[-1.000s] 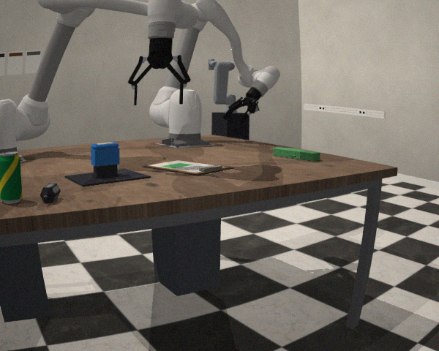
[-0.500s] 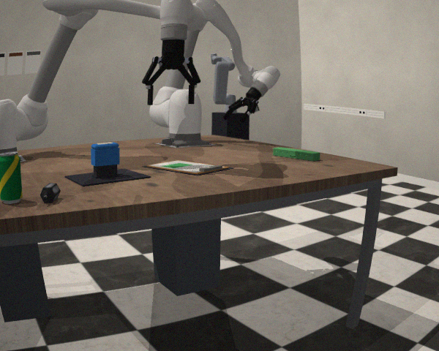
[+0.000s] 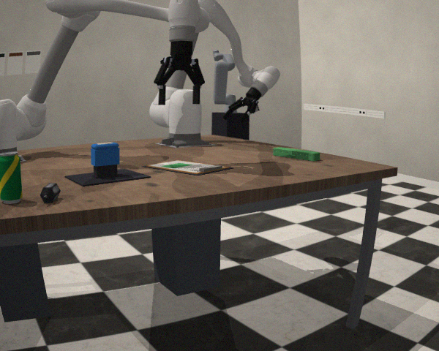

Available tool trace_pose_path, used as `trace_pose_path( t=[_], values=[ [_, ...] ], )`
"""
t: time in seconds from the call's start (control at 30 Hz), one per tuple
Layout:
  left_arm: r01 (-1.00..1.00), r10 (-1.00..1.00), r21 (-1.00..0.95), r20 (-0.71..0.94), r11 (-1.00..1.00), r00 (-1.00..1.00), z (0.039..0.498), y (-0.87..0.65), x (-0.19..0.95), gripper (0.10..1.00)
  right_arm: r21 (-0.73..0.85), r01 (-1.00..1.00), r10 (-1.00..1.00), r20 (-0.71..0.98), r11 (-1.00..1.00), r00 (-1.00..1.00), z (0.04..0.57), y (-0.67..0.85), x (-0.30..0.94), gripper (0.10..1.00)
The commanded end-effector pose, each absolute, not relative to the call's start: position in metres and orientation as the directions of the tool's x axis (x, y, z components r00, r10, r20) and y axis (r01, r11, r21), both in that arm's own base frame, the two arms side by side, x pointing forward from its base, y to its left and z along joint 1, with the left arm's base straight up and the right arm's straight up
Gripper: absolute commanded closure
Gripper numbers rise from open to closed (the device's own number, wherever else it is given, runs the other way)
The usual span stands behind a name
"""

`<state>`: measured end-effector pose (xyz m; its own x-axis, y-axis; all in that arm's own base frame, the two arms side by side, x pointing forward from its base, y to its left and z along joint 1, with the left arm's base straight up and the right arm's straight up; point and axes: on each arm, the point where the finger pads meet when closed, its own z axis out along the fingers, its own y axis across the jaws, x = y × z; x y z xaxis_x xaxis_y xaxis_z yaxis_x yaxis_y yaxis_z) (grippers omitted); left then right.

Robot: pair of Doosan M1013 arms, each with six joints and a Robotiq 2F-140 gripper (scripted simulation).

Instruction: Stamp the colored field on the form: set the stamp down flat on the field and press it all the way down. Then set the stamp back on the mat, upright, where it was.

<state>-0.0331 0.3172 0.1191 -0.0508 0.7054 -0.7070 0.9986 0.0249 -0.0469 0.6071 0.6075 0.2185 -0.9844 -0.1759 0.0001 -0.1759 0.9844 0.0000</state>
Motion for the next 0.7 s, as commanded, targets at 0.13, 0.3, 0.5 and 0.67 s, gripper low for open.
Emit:
trace_pose_path(
  t=[0.13, 0.3, 0.5, 0.67],
  values=[
    [0.999, 0.707, -0.038, -0.706, 0.028, -0.046, 0.121, 0.321, -0.031, 0.098, 0.0, -0.259, -0.259, 0.0, 0.966, -0.966, 0.219, 0.621, 0.602, 0.098],
    [0.999, 0.707, -0.038, -0.706, 0.028, -0.046, 0.121, 0.321, -0.031, 0.098, 0.0, -0.294, -0.294, 0.0, 0.956, -0.956, 0.219, 0.627, 0.6, 0.098],
    [0.999, 0.707, -0.038, -0.706, 0.028, -0.046, 0.121, 0.321, -0.031, 0.098, 0.0, -0.314, -0.314, -0.001, 0.95, -0.95, 0.219, 0.629, 0.599, 0.098],
    [0.999, 0.707, -0.038, -0.706, 0.028, -0.046, 0.121, 0.321, -0.031, 0.098, 0.0, -0.321, -0.321, -0.001, 0.947, -0.947, 0.219, 0.63, 0.598, 0.098]
  ],
)
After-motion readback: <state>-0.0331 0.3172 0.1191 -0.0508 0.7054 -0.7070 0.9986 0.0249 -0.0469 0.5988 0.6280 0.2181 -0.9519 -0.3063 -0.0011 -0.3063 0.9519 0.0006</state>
